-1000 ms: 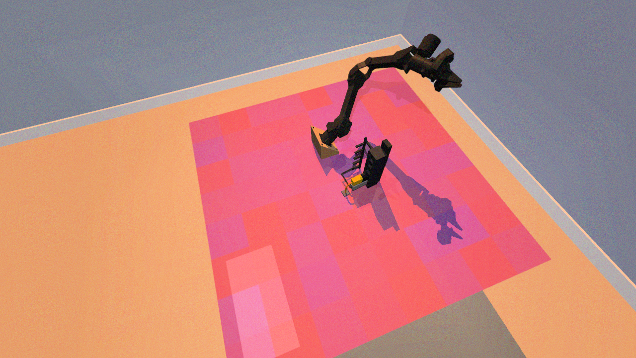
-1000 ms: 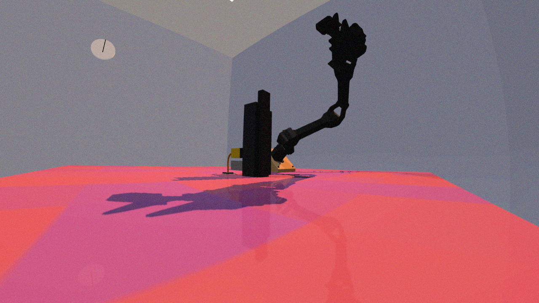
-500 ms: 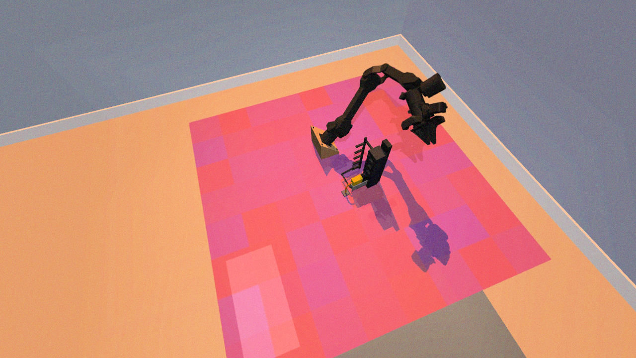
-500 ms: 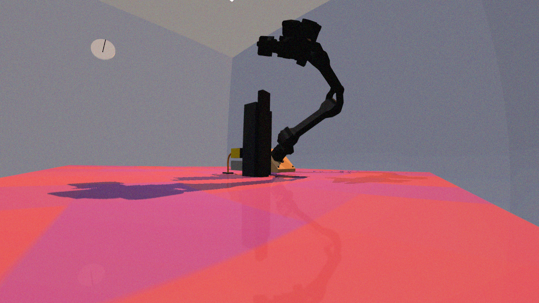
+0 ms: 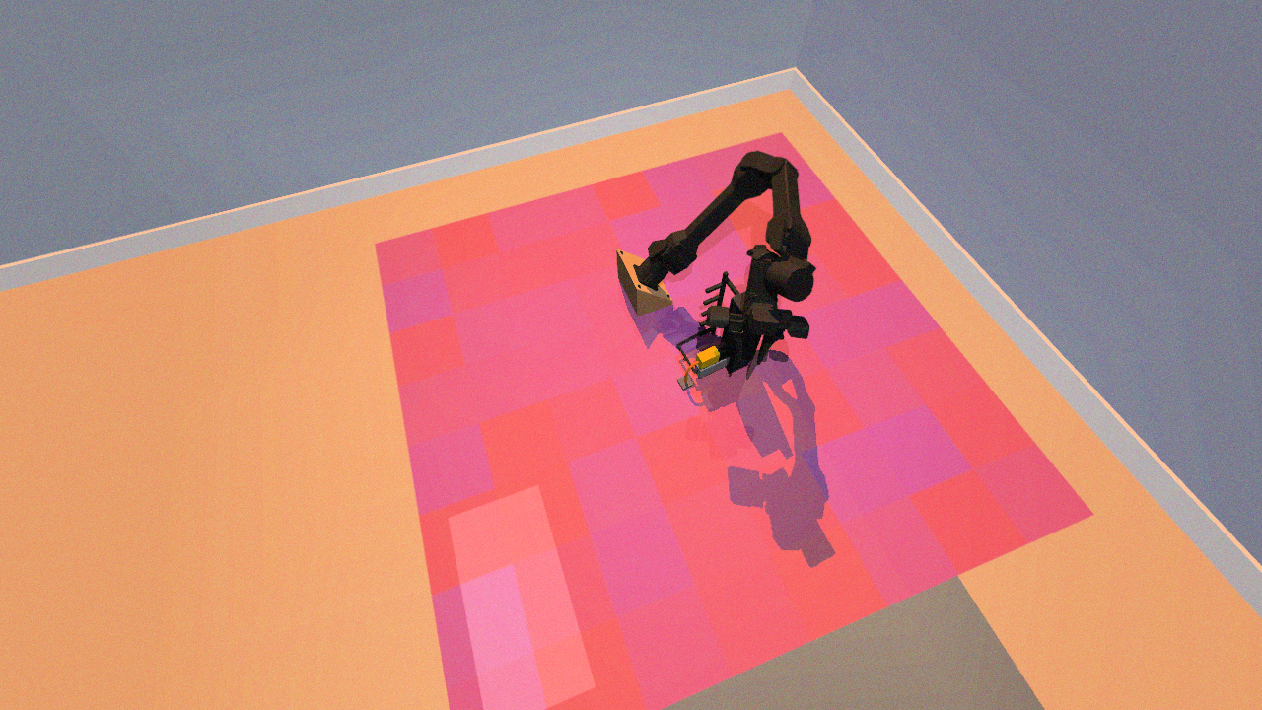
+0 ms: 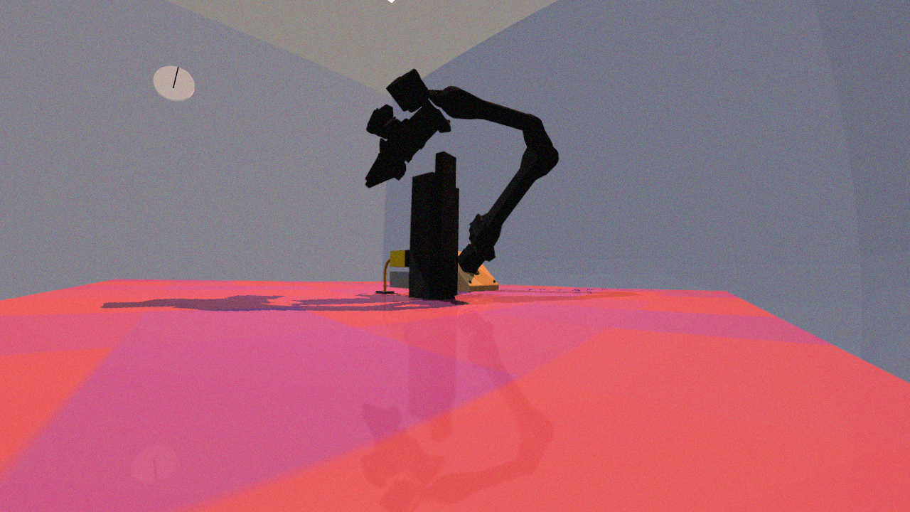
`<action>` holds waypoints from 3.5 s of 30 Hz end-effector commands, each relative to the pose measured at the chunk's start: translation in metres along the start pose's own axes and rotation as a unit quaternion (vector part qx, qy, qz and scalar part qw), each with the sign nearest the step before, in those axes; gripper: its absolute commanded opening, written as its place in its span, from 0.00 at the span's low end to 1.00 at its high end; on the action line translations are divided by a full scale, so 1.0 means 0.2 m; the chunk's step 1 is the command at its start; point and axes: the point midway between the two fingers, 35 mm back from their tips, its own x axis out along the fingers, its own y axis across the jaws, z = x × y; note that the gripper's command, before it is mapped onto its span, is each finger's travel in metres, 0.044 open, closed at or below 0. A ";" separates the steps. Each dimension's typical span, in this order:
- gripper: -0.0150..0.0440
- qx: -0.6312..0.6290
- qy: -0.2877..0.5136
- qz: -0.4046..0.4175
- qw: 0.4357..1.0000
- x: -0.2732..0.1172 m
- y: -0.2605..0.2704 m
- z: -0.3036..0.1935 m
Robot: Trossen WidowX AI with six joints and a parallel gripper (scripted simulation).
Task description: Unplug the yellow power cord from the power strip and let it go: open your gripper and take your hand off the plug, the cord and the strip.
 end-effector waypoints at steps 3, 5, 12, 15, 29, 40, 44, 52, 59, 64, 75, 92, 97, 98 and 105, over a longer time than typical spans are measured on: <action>0.53 0.247 0.171 -0.079 0.950 0.27 -0.38 -0.23; 0.53 0.330 0.224 -0.109 0.911 0.32 -0.48 -0.33; 0.53 0.424 0.282 -0.147 0.848 0.36 -0.58 -0.45; 0.53 0.424 0.282 -0.147 0.848 0.36 -0.58 -0.45; 0.53 0.424 0.282 -0.147 0.848 0.35 -0.55 -0.46; 0.53 0.424 0.283 -0.147 0.848 0.32 -0.48 -0.50; 0.53 0.424 0.283 -0.146 0.848 0.31 -0.45 -0.52; 0.53 0.424 0.283 -0.146 0.847 0.29 -0.41 -0.55; 0.53 0.424 0.283 -0.146 0.847 0.29 -0.41 -0.55; 0.53 0.424 0.283 -0.146 0.847 0.32 -0.41 -0.57; 0.39 0.424 0.282 -0.147 0.848 0.33 -0.42 -0.57; 0.25 0.424 0.282 -0.147 0.848 0.34 -0.45 -0.55; 0.25 0.424 0.281 -0.147 0.848 0.36 -0.48 -0.53; 0.25 0.424 0.281 -0.147 0.848 0.36 -0.48 -0.52; 0.25 0.424 0.281 -0.147 0.849 0.38 -0.53 -0.49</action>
